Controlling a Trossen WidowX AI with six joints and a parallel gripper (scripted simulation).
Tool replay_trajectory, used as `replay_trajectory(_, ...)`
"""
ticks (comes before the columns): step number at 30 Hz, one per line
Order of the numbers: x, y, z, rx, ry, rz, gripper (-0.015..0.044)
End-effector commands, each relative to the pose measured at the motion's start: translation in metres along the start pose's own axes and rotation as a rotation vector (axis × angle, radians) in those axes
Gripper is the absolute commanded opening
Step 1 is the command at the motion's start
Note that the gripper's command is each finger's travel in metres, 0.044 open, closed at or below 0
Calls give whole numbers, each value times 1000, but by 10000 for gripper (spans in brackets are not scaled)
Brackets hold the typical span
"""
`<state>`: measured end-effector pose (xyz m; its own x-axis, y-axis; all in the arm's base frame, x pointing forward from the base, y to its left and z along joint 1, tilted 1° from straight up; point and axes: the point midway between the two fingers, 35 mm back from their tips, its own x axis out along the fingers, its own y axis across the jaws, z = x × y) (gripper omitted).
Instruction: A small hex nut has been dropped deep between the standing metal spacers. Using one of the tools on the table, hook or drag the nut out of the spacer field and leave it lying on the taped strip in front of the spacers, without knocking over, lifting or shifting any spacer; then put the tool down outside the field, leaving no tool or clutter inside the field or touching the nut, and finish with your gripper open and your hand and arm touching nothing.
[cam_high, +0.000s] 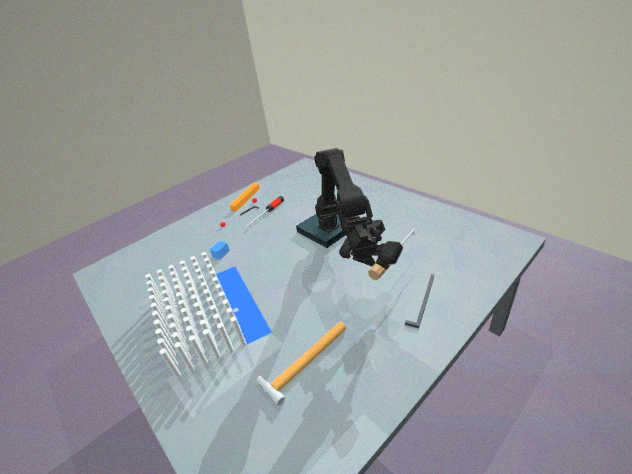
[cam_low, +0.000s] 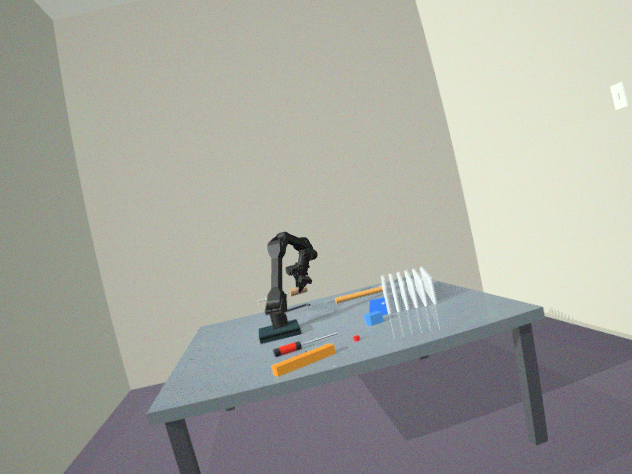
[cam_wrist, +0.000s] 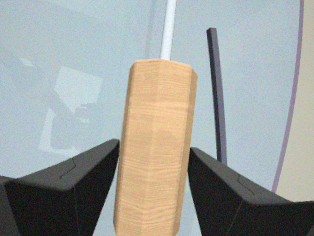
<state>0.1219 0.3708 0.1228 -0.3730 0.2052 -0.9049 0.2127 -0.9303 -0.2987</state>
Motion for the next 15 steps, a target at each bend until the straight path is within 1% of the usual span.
replay_trajectory(1,4,1,0,-2,-9,-1,0)
replay_trajectory(15,14,4,-3,-2,-9,-1,0)
